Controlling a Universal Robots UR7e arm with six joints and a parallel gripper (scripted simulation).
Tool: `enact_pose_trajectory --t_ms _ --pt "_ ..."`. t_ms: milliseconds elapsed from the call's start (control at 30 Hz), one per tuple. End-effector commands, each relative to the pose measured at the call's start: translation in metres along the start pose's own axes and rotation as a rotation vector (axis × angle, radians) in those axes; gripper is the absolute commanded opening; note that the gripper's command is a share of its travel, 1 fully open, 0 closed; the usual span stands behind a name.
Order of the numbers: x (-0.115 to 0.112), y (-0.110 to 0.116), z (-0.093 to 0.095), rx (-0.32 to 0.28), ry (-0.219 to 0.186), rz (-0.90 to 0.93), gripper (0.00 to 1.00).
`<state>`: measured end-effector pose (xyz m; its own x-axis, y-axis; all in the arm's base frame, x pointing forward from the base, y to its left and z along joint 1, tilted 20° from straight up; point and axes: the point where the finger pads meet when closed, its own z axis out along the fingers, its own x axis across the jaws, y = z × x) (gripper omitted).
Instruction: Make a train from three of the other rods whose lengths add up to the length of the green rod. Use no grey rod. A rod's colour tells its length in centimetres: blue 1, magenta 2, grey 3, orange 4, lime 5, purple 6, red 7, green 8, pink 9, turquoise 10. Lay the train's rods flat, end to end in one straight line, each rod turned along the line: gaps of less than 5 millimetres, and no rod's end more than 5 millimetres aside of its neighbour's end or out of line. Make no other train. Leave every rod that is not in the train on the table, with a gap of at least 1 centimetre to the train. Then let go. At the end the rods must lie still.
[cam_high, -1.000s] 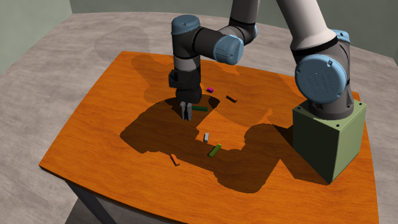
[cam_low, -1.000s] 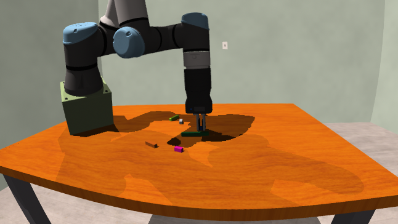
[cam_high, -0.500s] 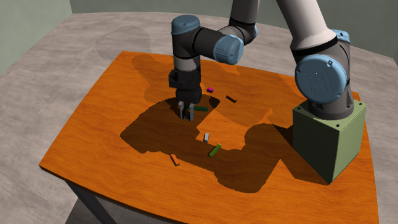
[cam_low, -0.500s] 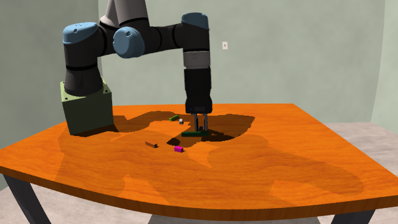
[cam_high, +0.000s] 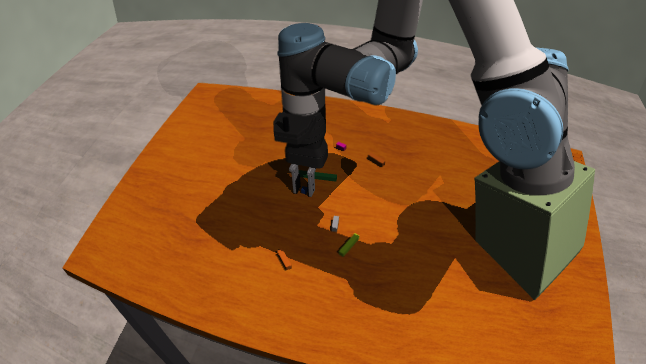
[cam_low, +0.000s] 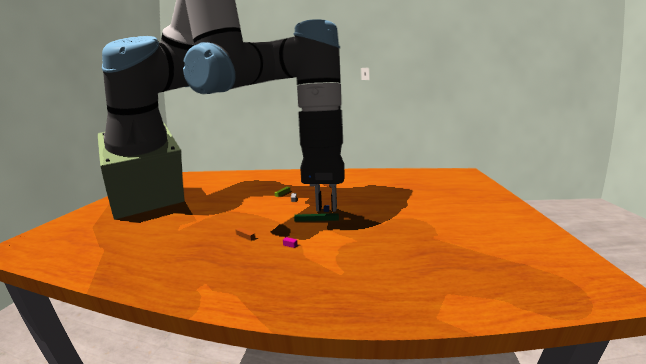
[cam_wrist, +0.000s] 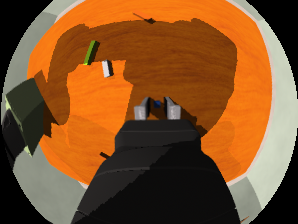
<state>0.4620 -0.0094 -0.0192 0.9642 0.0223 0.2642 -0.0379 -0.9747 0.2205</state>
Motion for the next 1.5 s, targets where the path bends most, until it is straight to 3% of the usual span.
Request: enact_pose_trajectory --t_ms 0,200,700,1133,1167,1467 --pt "0.001 0.000 -0.006 0.000 0.002 0.000 0.54" --pt "0.001 0.000 -0.017 0.000 0.002 0.000 0.54" --pt "0.000 0.000 -0.075 0.000 0.002 0.000 0.54" --pt "0.000 0.000 -0.089 0.000 0.002 0.000 0.54" --pt "0.000 0.000 -0.089 0.000 0.002 0.000 1.00" --pt "0.000 0.000 -0.089 0.000 0.002 0.000 1.00"
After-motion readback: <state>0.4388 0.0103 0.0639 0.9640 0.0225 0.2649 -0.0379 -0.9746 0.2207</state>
